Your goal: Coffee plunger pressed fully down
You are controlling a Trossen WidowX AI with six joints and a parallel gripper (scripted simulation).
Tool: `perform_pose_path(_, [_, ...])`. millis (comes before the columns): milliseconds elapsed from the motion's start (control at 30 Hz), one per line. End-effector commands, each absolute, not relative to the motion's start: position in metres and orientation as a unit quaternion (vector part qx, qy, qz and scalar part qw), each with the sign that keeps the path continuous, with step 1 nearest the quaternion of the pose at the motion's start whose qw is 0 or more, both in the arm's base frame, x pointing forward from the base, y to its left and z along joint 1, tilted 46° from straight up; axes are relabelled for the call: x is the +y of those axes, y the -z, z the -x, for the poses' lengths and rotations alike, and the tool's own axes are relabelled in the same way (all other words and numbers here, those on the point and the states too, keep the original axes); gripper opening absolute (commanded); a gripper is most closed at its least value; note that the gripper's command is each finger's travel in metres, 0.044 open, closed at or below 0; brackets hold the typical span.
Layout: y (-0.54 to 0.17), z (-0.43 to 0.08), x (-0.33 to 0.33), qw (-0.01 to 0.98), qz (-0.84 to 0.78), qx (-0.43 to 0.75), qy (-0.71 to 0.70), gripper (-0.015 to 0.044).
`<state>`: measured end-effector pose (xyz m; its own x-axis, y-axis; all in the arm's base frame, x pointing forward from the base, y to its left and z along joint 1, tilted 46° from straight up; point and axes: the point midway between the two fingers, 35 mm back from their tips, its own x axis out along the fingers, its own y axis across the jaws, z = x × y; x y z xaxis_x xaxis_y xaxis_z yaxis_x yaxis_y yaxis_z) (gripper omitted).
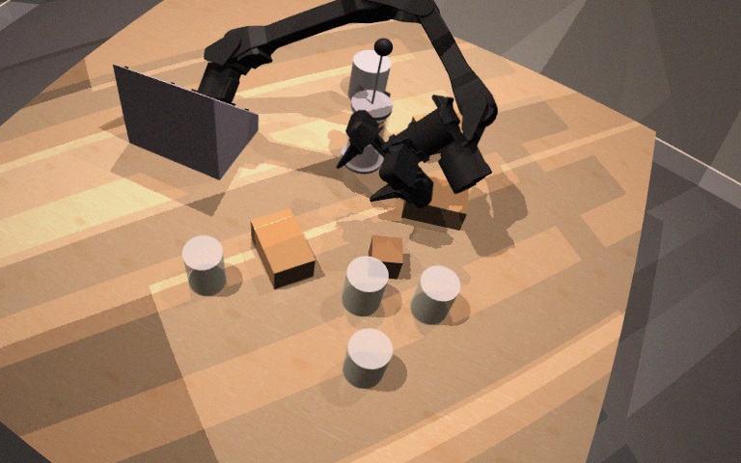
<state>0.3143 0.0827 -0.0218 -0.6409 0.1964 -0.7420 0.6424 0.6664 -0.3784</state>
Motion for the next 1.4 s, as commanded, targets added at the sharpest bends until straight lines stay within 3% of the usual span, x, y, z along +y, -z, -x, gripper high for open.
perform_pose_path(0, [0.02, -0.315, 0.081, 0.344, -0.252, 0.847, 0.317, 0.0426])
perform_pose_path(300, [-0.042, -0.318, 0.039, 0.389, -0.362, 0.841, 0.101, 0.044])
perform_pose_path(533, [-0.108, -0.308, -0.008, 0.514, -0.442, 0.726, -0.115, 0.044])
perform_pose_path(867, [-0.169, -0.283, -0.046, 0.684, -0.434, 0.535, -0.24, 0.044])
perform_pose_path(1133, [-0.227, -0.249, -0.059, 0.839, -0.337, 0.288, -0.316, 0.044])
perform_pose_path(1367, [-0.221, -0.243, -0.05, 0.857, -0.31, 0.238, -0.336, 0.044])
